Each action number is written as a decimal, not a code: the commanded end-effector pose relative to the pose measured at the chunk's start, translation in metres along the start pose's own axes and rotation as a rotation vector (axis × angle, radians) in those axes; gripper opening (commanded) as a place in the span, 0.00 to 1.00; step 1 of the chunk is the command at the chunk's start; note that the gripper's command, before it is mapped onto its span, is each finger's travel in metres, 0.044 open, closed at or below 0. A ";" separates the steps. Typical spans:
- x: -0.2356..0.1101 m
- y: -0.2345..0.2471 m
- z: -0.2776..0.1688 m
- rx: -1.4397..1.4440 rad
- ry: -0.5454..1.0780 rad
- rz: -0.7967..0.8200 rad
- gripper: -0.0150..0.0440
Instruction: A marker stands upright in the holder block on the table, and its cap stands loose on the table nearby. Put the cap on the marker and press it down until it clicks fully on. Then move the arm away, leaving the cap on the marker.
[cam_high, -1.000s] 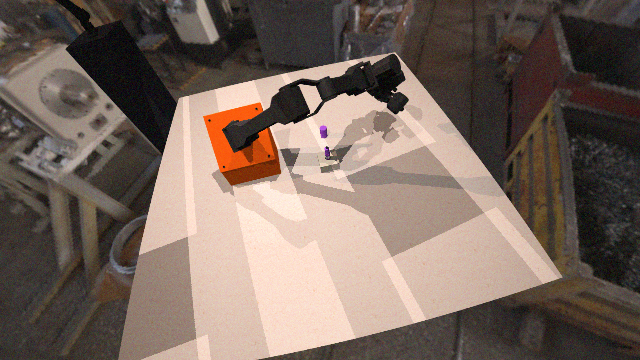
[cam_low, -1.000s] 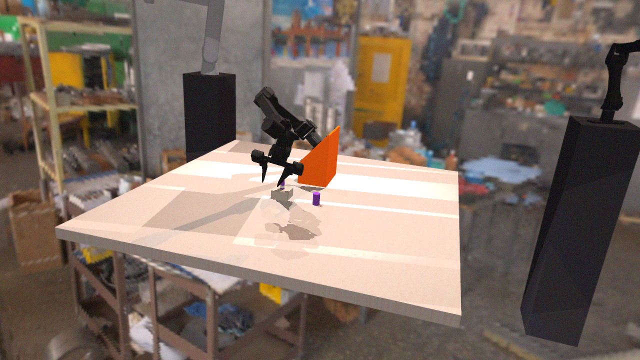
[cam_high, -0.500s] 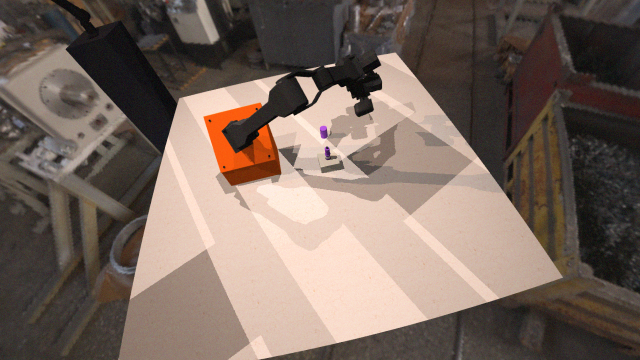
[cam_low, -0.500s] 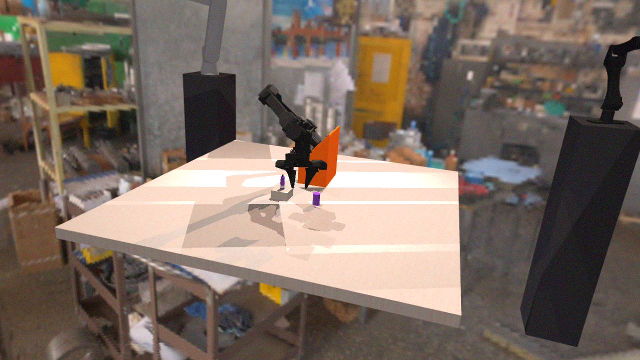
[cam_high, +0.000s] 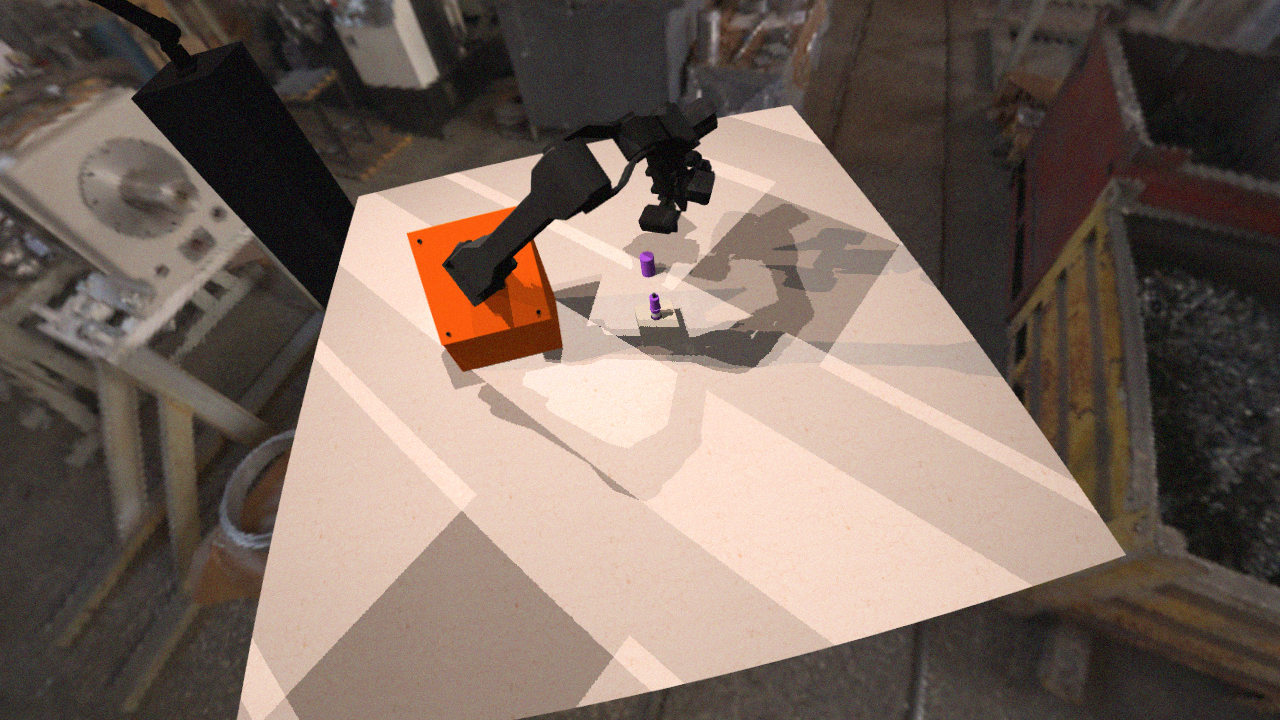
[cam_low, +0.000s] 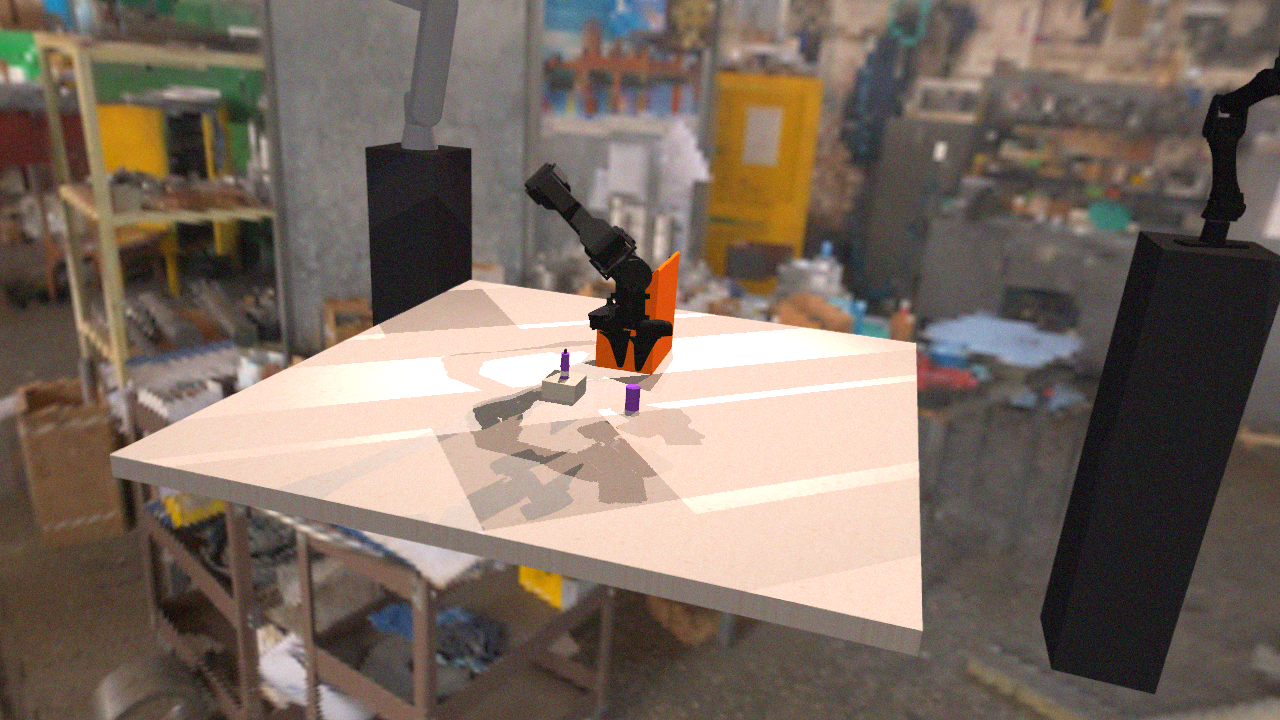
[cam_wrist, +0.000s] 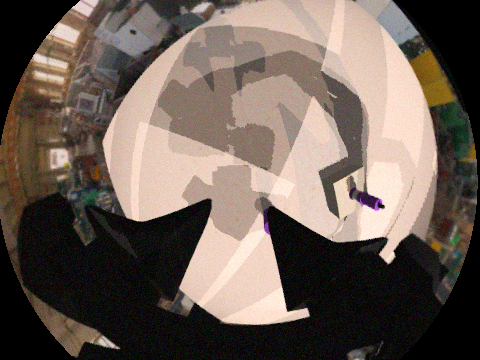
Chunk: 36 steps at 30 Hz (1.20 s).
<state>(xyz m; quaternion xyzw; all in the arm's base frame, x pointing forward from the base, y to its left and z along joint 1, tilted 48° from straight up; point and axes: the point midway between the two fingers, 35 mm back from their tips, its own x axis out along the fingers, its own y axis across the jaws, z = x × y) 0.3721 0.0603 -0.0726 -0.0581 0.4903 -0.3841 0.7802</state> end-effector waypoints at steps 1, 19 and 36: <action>-0.013 -0.038 -0.052 0.278 0.063 -0.184 0.68; 0.021 -0.047 -0.056 0.278 0.062 -0.185 0.68; 0.050 -0.053 -0.058 0.277 0.061 -0.185 0.68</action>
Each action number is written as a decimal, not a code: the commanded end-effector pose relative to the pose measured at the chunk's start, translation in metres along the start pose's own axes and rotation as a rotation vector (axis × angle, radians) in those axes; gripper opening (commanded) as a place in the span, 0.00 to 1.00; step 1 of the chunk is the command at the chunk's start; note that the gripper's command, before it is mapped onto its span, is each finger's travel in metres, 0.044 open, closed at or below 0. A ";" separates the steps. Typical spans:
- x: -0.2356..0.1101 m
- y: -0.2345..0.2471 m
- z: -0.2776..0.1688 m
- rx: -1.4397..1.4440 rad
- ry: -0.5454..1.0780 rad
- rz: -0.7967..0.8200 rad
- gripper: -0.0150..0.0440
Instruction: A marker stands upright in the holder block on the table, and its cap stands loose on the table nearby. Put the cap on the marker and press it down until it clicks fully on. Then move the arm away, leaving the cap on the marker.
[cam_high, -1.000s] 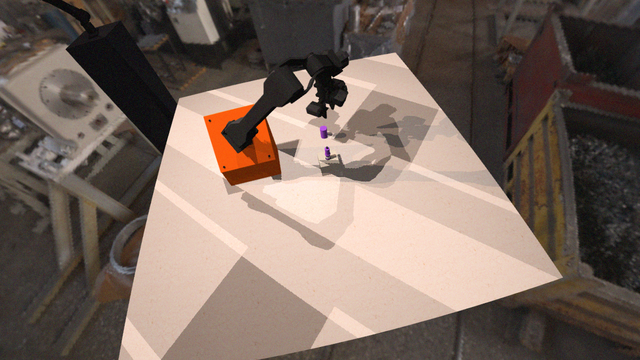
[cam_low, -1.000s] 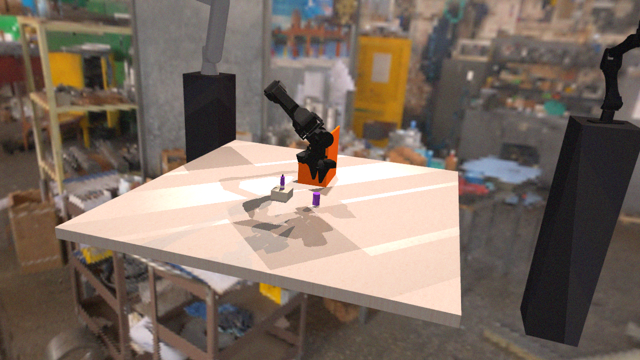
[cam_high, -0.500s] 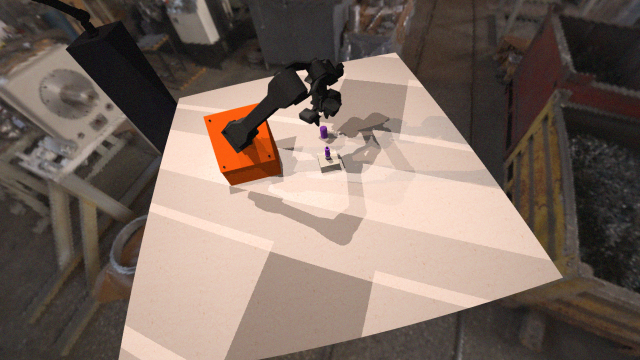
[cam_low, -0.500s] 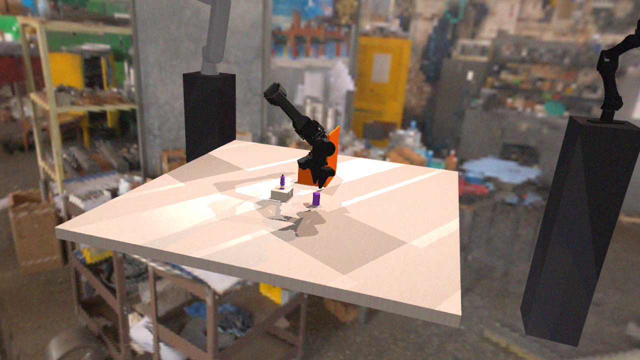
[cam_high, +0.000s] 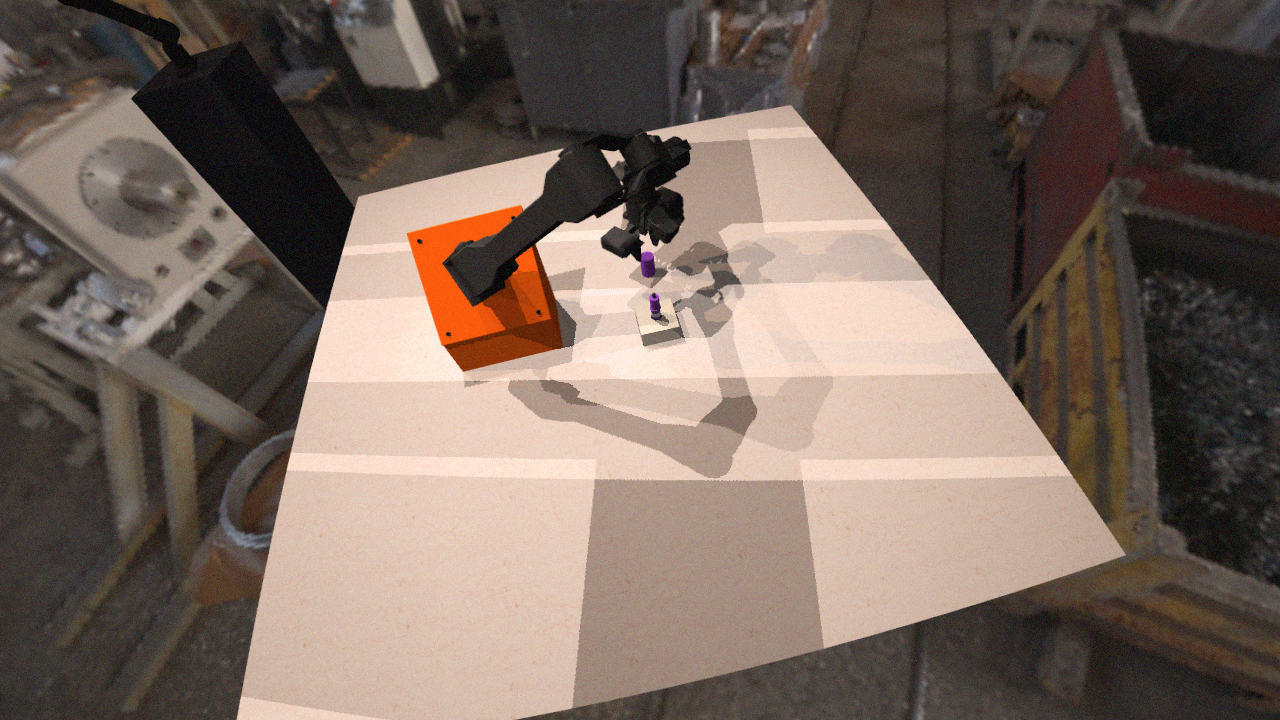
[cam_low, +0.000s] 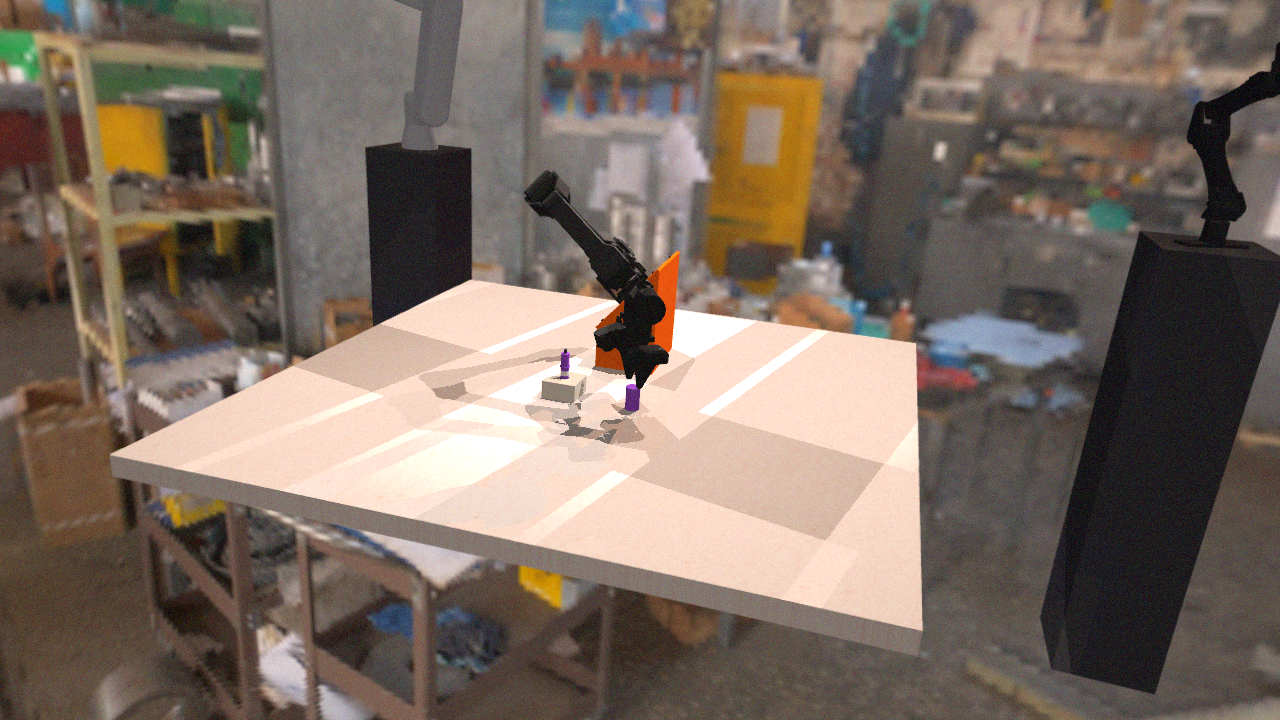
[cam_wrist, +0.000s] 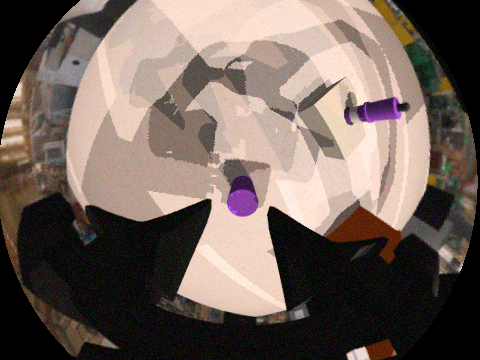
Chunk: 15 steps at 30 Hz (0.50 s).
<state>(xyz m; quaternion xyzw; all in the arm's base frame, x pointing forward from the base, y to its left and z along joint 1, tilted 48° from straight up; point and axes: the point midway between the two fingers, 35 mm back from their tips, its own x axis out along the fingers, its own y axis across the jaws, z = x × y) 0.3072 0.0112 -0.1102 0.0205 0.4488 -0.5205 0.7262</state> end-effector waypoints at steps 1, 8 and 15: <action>0.007 0.000 0.000 -0.005 -0.004 -0.002 0.68; 0.018 -0.001 0.000 -0.006 -0.005 -0.002 0.68; 0.029 -0.001 0.000 -0.006 -0.005 -0.003 0.68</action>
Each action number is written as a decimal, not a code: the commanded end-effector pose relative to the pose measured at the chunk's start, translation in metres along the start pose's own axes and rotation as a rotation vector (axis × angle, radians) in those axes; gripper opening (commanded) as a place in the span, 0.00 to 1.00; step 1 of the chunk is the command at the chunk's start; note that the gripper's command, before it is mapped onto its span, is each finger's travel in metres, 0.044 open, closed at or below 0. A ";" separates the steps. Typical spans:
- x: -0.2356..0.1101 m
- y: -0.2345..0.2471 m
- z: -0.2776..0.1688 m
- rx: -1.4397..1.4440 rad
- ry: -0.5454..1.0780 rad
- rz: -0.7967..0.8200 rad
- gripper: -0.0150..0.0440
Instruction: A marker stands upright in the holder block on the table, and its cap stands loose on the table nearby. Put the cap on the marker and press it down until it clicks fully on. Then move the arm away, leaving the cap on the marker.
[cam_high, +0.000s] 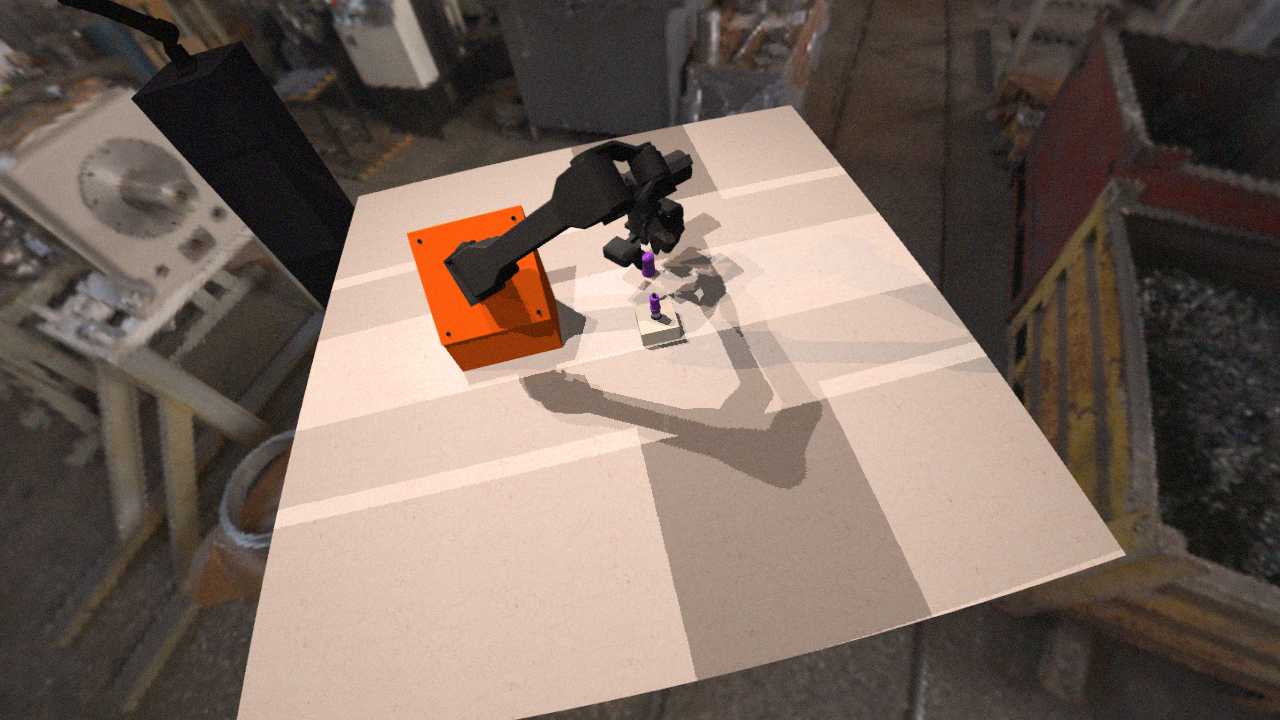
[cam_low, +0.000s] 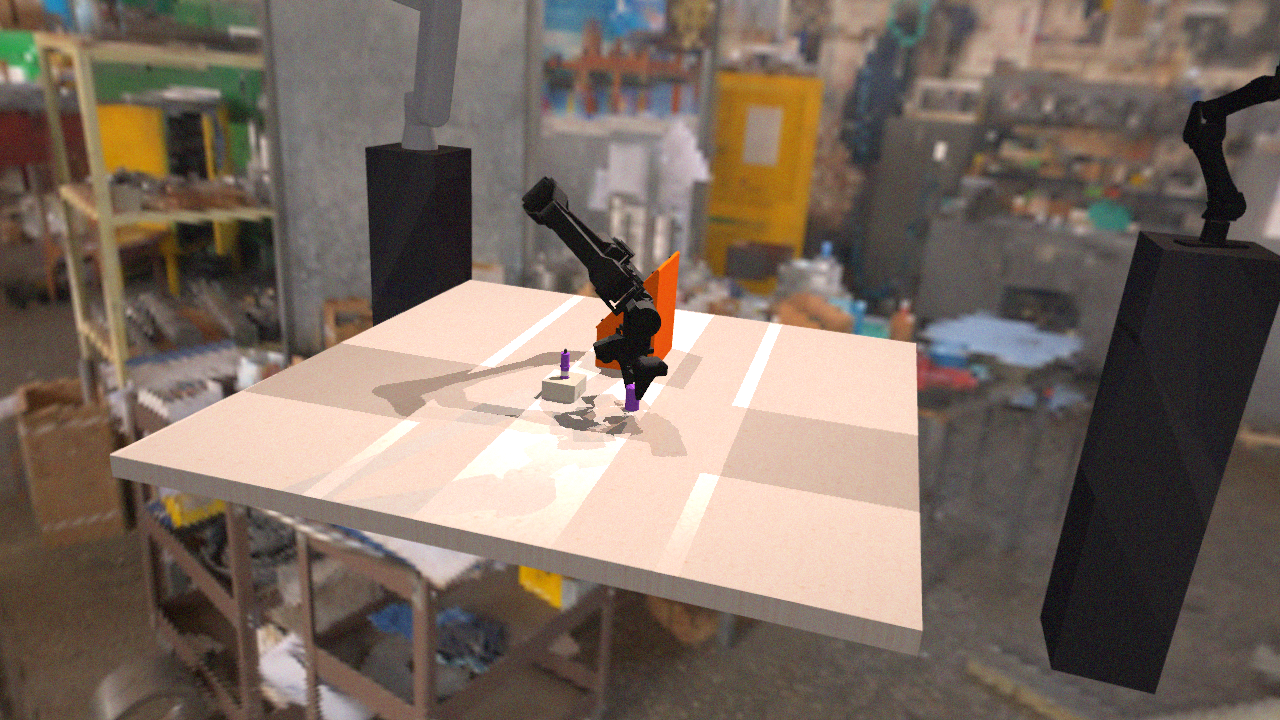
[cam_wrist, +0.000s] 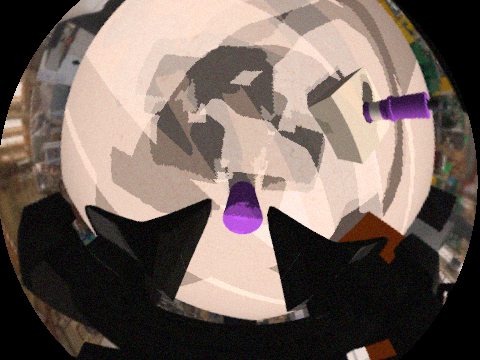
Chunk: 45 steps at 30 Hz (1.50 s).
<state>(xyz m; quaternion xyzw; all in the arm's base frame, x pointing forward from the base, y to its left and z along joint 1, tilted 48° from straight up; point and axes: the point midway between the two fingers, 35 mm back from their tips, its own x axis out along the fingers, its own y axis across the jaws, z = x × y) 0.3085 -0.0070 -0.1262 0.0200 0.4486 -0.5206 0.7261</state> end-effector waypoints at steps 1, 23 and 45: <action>0.007 -0.001 0.000 -0.005 -0.005 -0.002 0.68; 0.020 -0.003 0.000 -0.005 -0.006 -0.004 0.41; -0.031 0.000 -0.002 -0.010 -0.001 0.002 0.25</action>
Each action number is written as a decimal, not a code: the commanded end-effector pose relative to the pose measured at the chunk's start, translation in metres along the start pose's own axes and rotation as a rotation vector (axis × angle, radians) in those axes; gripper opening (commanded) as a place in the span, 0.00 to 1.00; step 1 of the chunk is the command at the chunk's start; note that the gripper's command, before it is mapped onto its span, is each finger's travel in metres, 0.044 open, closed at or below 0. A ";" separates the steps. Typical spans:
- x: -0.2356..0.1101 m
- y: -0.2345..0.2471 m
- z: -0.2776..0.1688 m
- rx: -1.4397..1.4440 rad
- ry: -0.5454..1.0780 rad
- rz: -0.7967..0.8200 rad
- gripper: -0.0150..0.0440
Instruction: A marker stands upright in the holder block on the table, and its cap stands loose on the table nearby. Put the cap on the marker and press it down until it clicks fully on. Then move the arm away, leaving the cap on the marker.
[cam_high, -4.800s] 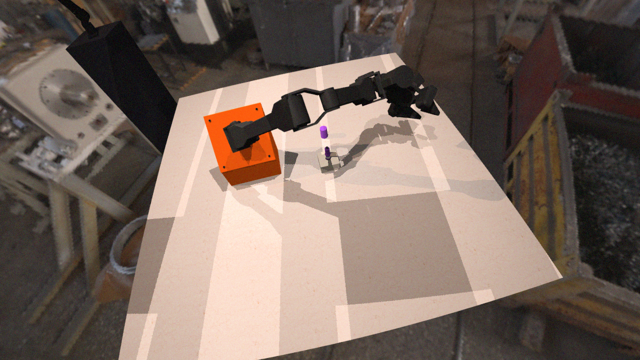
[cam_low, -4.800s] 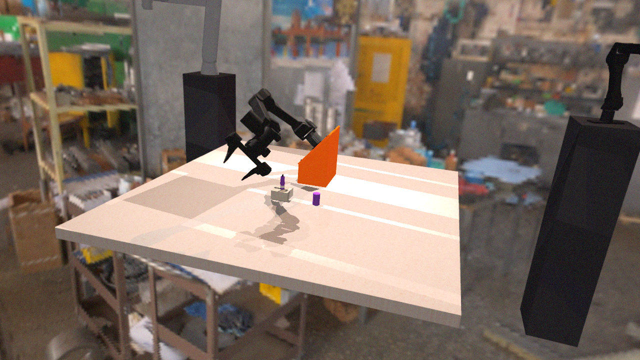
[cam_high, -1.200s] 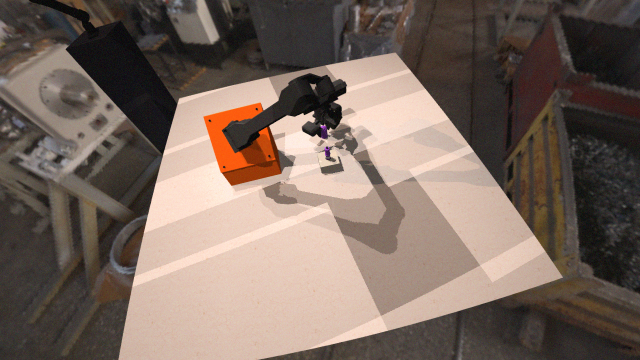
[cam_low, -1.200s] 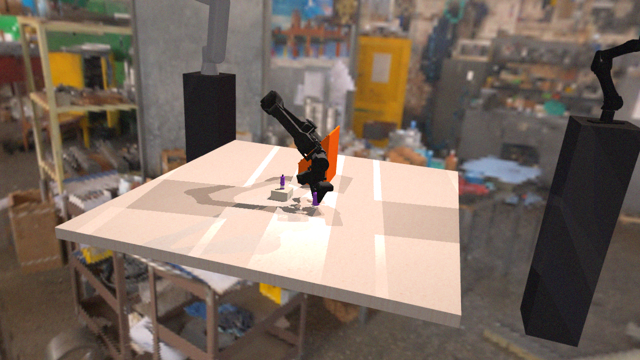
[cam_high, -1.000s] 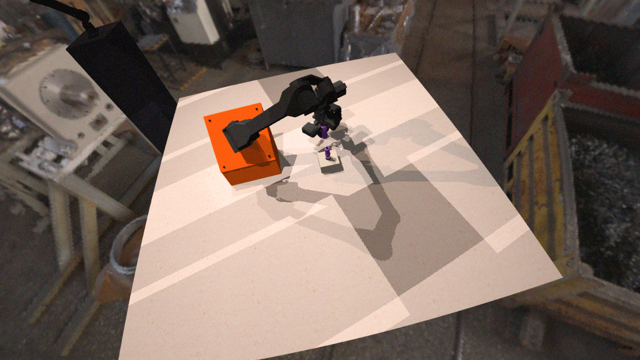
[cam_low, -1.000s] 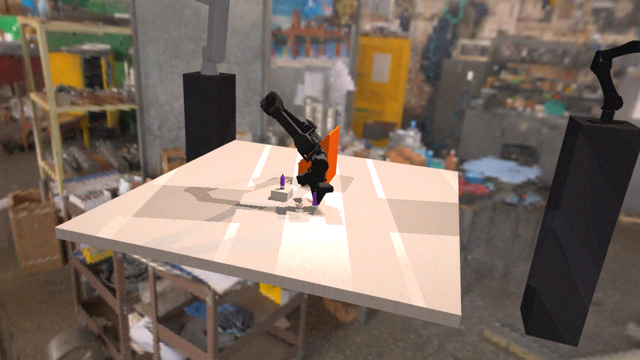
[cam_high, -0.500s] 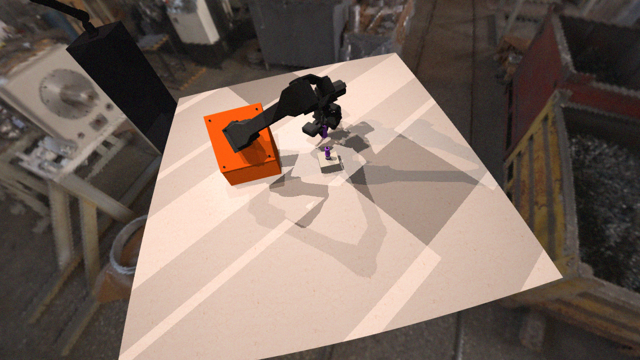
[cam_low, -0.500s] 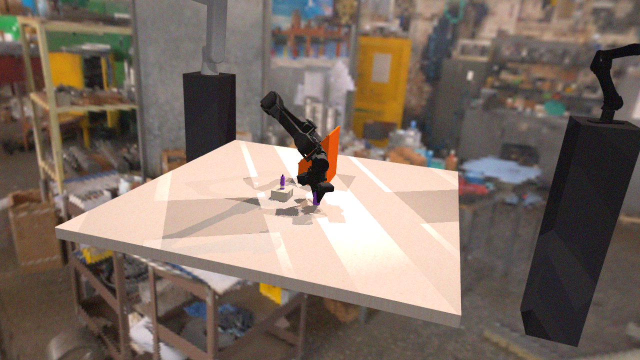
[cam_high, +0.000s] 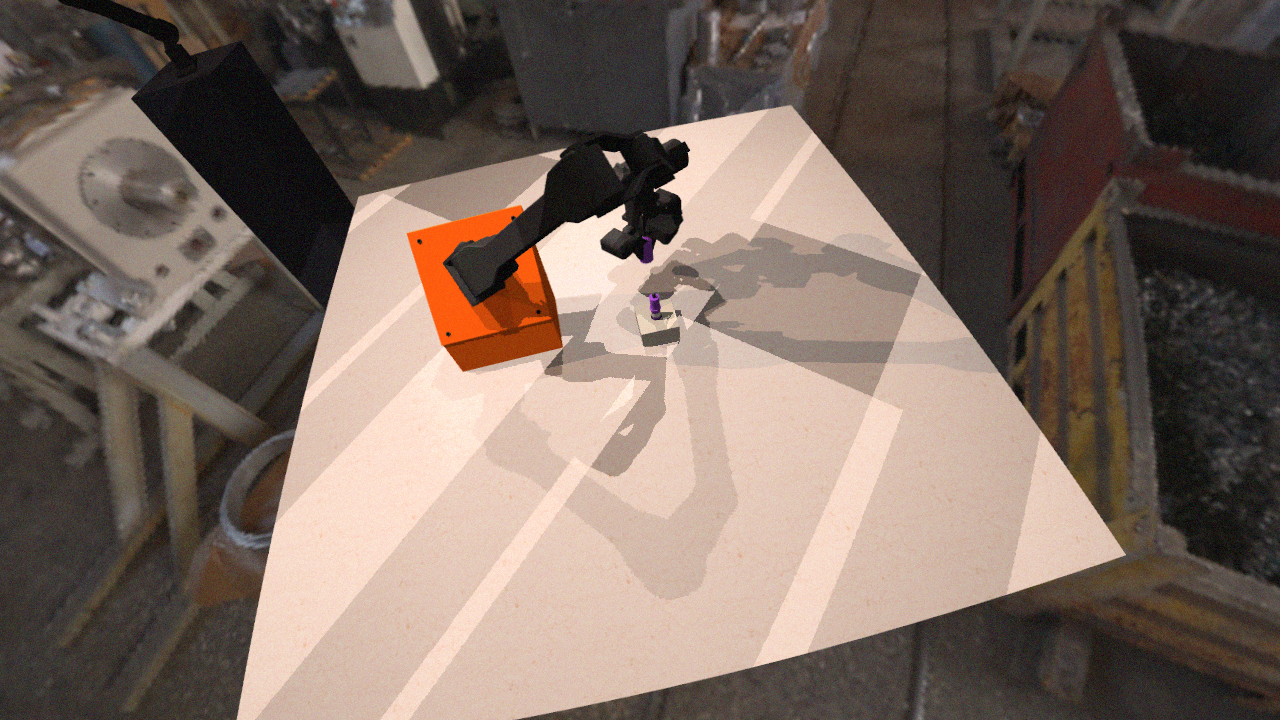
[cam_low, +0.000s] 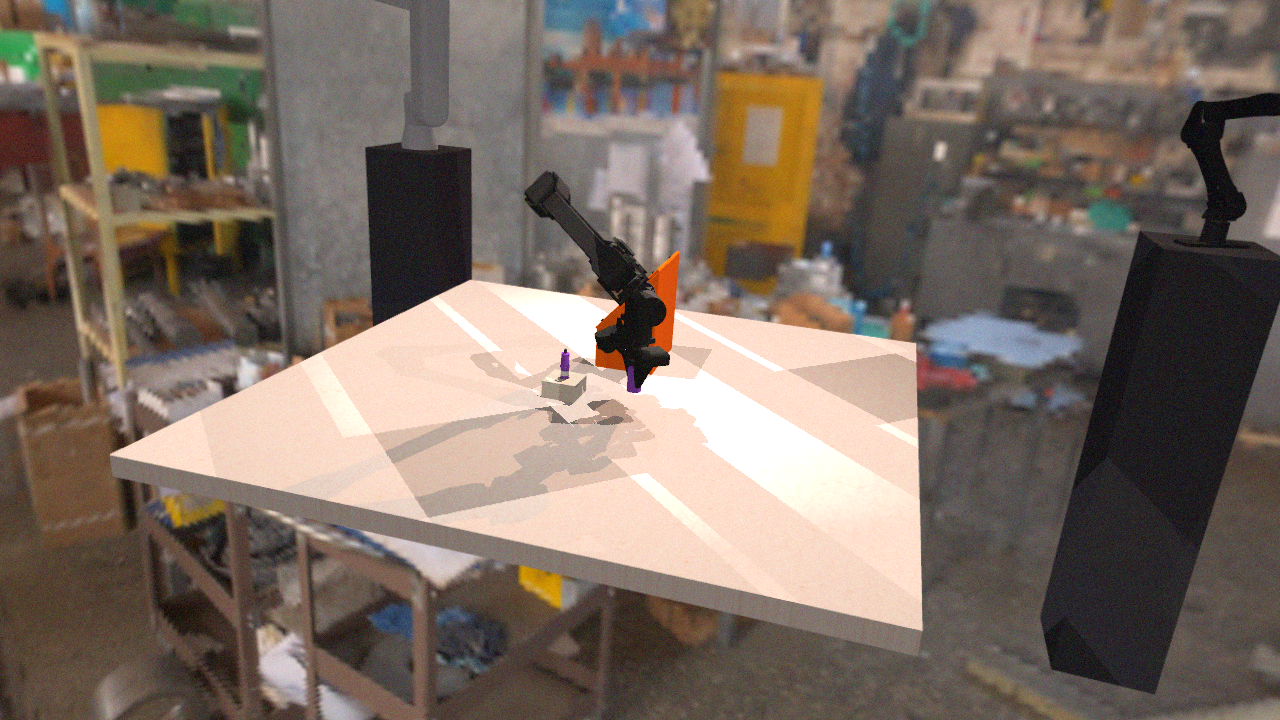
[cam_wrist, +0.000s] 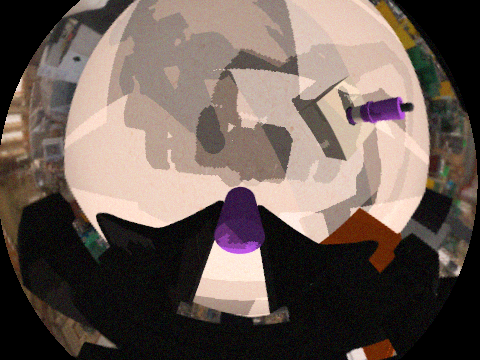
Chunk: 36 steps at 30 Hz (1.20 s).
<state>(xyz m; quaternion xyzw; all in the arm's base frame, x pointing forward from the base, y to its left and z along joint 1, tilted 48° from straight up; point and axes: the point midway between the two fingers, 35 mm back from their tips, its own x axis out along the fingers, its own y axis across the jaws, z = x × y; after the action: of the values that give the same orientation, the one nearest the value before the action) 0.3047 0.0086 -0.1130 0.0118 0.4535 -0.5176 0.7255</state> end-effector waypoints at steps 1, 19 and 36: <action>-0.014 0.001 0.001 0.012 -0.001 0.005 0.25; -0.037 -0.020 0.032 0.014 -0.001 0.003 0.25; -0.058 -0.054 0.069 0.013 -0.002 0.003 0.25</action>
<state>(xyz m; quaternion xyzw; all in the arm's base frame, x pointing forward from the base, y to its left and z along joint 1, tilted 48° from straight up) 0.3066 -0.0037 -0.0194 0.0194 0.4503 -0.5203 0.7254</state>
